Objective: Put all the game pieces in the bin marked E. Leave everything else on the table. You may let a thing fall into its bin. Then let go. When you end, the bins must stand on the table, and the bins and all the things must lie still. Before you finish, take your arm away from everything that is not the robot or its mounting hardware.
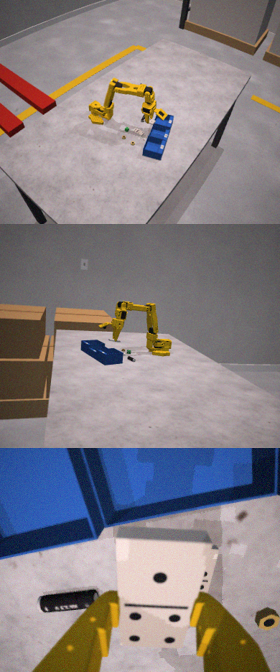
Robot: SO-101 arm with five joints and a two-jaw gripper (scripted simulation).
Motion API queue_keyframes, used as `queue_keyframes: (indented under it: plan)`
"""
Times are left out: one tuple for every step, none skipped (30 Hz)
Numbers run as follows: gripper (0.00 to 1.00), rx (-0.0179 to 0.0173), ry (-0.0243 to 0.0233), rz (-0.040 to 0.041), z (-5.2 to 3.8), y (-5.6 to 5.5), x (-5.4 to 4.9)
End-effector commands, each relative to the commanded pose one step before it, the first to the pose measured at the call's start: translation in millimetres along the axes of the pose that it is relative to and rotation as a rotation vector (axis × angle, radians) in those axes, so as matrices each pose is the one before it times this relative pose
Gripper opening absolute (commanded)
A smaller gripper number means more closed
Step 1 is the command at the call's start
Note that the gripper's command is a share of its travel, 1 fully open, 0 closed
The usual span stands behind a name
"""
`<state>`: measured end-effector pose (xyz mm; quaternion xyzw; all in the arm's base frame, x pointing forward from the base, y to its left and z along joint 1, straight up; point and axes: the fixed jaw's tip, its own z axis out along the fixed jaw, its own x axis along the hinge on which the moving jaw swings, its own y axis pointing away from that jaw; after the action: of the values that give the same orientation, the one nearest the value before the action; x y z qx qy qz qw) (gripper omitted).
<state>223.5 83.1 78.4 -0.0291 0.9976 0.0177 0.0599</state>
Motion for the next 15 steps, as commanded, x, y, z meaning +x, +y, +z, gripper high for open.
queue_keyframes:
  plan:
    - [0.0,-0.02494,-0.07118,-0.06071,-9.022,11.42,-10.27]
    - [0.0,-0.00109,-0.00098,-0.0063,0.116,1.1,-0.2]
    - [0.0,-0.00069,-0.00064,-0.00413,0.08,0.72,-0.13]
    - [0.0,-0.0004,-0.00034,-0.00225,0.038,0.4,-0.07]
    - [0.0,-0.00015,-0.00015,-0.00091,0.021,0.16,-0.03]
    - [0.0,-0.00003,-0.00003,-0.00013,0.001,0.02,-0.01]
    - [0.0,0.0,0.0,0.0,0.0,0.0,0.0]
    - [0.0,0.0,0.0,0.0,0.0,0.0,0.0]
    - [0.0,0.00001,-0.00002,-0.00015,0.001,0.02,-0.01]
    - [0.0,-0.00015,-0.00022,-0.00088,0.007,0.13,-0.09]
    - [0.0,-0.00034,-0.00049,-0.00226,0.01,0.33,-0.22]
    - [0.0,-0.00063,-0.00092,-0.00407,0.019,0.6,-0.42]
    - [0.0,-0.00094,-0.00141,-0.00627,0.041,0.92,-0.62]
    - [0.0,-0.00131,-0.00193,-0.00859,0.061,1.26,-0.86]
    - [0.0,-0.00165,-0.00252,-0.01103,0.089,1.62,-1.09]
